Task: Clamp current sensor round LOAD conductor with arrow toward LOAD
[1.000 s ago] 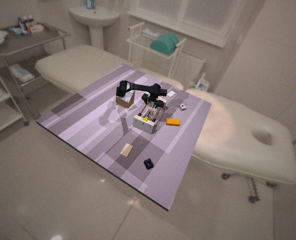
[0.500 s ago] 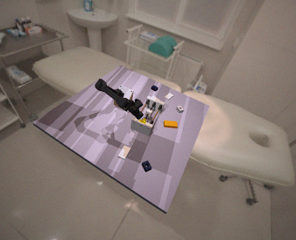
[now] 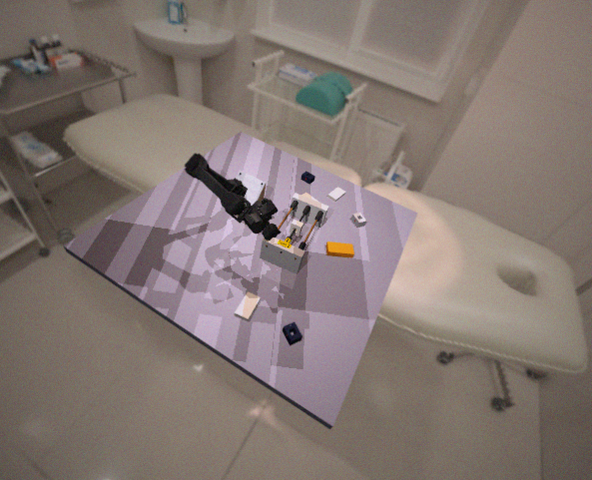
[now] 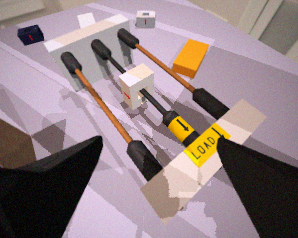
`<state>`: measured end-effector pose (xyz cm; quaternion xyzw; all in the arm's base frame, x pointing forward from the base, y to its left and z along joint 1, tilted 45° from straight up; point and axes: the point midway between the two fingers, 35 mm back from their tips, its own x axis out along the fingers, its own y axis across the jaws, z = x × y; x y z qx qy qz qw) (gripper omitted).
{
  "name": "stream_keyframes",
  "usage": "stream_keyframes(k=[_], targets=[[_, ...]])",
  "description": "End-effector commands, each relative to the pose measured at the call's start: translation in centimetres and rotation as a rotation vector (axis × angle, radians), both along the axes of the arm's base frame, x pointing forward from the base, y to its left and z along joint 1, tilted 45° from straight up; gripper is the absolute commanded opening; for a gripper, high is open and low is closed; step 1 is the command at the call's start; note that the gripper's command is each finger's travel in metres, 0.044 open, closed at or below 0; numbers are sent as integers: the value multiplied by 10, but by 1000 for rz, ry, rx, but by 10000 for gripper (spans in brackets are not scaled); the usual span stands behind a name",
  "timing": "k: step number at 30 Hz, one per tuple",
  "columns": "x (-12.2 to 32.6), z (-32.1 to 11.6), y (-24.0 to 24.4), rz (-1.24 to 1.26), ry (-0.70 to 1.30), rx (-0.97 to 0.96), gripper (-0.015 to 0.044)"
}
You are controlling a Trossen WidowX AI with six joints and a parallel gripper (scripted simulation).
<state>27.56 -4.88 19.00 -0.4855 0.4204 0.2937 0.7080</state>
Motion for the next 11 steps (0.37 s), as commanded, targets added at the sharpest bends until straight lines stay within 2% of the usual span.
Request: stream_keyframes(k=[1,6,10,11], targets=[[0,0,-1,-5,3,-3,440],[0,-1,0,-4,12,-6,440],[14,-21,10,13,179,-99,440],[3,-4,1,-4,53,-36,440]])
